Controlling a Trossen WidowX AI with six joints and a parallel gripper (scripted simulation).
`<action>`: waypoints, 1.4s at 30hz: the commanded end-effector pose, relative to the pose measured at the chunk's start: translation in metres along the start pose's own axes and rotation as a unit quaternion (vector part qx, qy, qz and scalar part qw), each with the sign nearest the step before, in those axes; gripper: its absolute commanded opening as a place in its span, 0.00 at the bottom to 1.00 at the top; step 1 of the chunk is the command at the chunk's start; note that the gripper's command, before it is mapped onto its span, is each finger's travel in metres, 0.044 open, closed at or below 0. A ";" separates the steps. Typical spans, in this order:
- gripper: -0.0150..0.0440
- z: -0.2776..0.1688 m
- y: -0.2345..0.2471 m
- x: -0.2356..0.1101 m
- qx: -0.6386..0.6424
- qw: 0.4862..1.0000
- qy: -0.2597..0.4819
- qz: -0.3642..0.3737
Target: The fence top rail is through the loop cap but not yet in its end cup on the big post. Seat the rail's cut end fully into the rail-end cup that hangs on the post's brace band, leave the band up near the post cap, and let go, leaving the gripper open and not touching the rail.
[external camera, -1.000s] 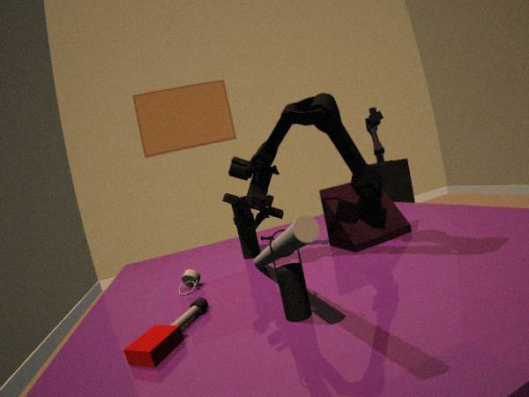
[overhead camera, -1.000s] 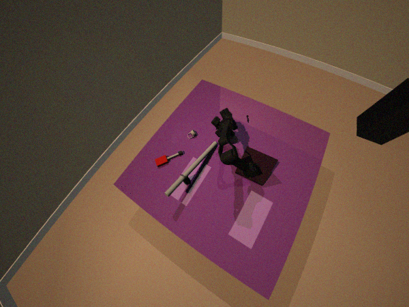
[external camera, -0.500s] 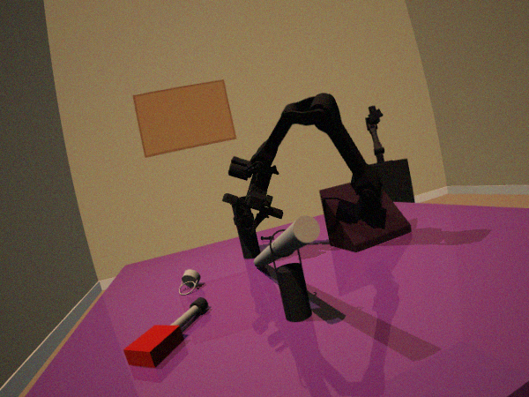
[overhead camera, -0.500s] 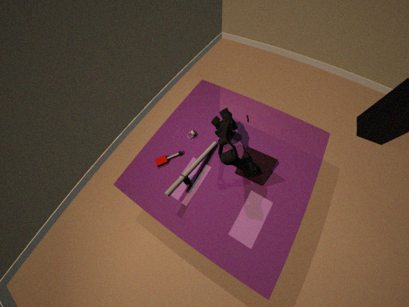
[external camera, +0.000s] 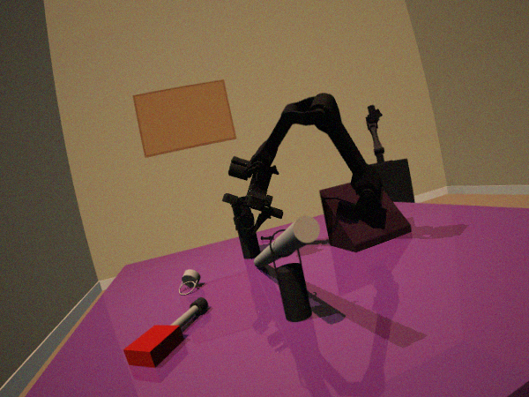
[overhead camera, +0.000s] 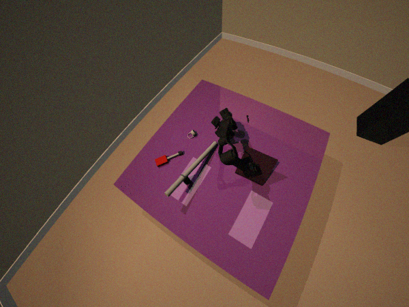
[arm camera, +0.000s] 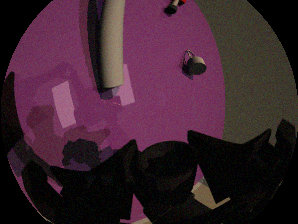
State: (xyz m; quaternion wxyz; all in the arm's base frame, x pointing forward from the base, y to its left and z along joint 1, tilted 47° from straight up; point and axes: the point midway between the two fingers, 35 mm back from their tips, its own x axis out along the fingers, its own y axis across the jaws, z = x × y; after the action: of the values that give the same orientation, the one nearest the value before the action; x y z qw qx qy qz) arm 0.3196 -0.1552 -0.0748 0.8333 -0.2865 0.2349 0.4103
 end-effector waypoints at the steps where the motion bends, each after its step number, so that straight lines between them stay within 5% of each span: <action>1: 0.83 0.005 -0.003 -0.004 -0.001 1.000 0.000 0.000; 5: 1.00 0.017 -0.010 -0.015 0.000 1.000 0.001 0.000; 15: 1.00 0.037 -0.019 -0.031 0.006 1.000 0.000 0.000; 18: 1.00 0.052 -0.027 -0.044 0.117 0.993 -0.005 0.000; 23: 1.00 0.089 -0.042 -0.074 0.353 0.935 -0.015 0.006; 31: 1.00 0.152 -0.051 -0.119 0.656 0.754 -0.024 0.026; 42: 1.00 0.153 -0.051 -0.120 0.661 0.749 -0.024 0.027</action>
State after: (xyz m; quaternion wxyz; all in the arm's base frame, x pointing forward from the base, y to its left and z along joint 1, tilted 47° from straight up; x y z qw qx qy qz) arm 0.3196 -0.1449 0.1236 0.8143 0.3402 0.4321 0.1858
